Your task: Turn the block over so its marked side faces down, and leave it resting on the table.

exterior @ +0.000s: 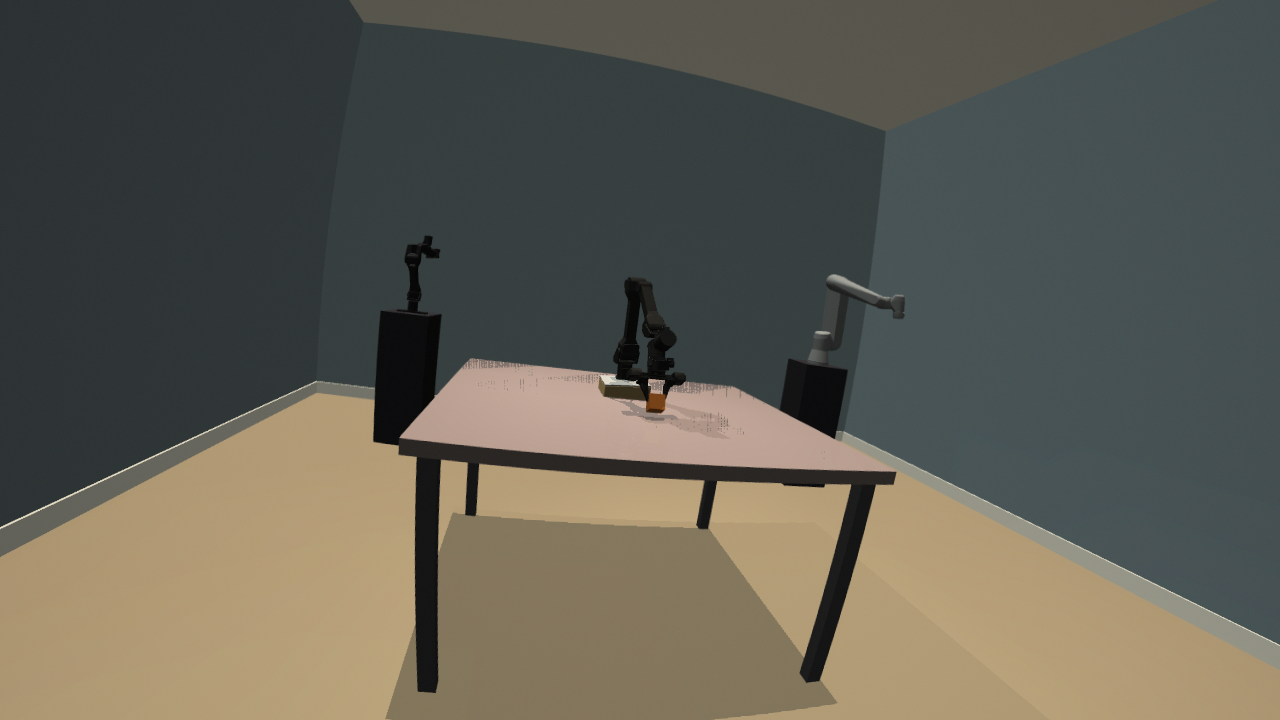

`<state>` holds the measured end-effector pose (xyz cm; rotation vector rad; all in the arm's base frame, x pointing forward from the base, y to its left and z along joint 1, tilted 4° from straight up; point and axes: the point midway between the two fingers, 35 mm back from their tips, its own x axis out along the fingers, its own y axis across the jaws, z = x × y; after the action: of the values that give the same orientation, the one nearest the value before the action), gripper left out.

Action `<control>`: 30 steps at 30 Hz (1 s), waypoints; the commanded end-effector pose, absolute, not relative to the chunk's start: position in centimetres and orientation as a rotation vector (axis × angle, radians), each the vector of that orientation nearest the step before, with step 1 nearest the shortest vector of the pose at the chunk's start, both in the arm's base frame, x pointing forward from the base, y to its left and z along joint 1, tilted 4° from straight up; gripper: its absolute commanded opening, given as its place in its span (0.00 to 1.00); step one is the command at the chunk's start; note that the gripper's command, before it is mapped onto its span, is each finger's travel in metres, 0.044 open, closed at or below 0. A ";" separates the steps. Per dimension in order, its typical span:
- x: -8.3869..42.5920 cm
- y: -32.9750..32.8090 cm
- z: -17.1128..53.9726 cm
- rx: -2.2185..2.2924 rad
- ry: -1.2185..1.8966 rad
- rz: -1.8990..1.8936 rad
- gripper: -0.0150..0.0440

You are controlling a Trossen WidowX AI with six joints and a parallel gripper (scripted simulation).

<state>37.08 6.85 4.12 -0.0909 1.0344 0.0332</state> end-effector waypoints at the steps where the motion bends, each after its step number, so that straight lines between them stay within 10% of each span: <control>1: 37.2 6.8 4.7 -0.094 0.992 0.033 0.25; 30: 38.4 6.9 1.3 -0.086 0.628 0.054 0.25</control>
<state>38.71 7.11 1.85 -0.0778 0.6516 0.0556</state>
